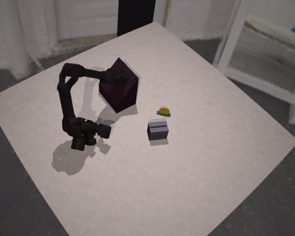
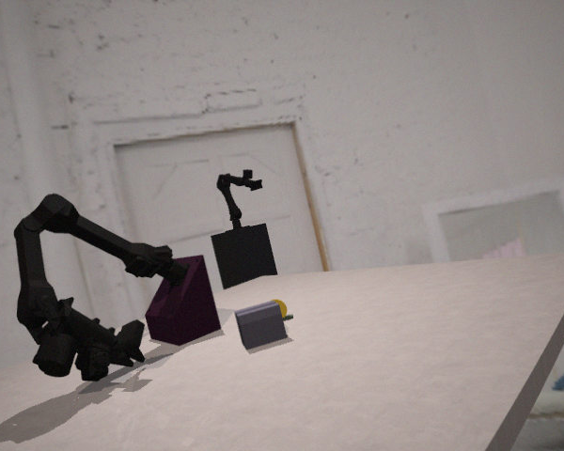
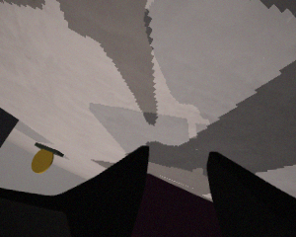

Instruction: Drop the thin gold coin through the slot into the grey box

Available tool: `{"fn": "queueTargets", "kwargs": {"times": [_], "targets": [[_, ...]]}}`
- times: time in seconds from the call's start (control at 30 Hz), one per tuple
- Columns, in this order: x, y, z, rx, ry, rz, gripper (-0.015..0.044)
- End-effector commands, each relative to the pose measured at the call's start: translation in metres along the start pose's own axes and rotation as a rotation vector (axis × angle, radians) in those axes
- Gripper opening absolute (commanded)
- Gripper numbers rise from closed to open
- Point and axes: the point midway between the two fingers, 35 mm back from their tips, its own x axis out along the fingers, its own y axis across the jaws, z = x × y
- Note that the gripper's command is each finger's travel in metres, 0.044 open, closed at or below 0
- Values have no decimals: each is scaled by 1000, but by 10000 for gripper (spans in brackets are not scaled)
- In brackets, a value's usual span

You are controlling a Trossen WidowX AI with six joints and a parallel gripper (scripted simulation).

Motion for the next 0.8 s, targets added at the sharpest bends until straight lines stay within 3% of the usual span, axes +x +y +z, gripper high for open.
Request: {"fn": "queueTargets", "kwargs": {"times": [0.0,0.33,0.53,0.77], "targets": [[14,51,-4,-184,29,-24,161],[45,160,-38,-621,48,-179,161],[67,219,-84,-911,16,-322,161],[94,254,-147,-1263,-32,-511,161]]}}
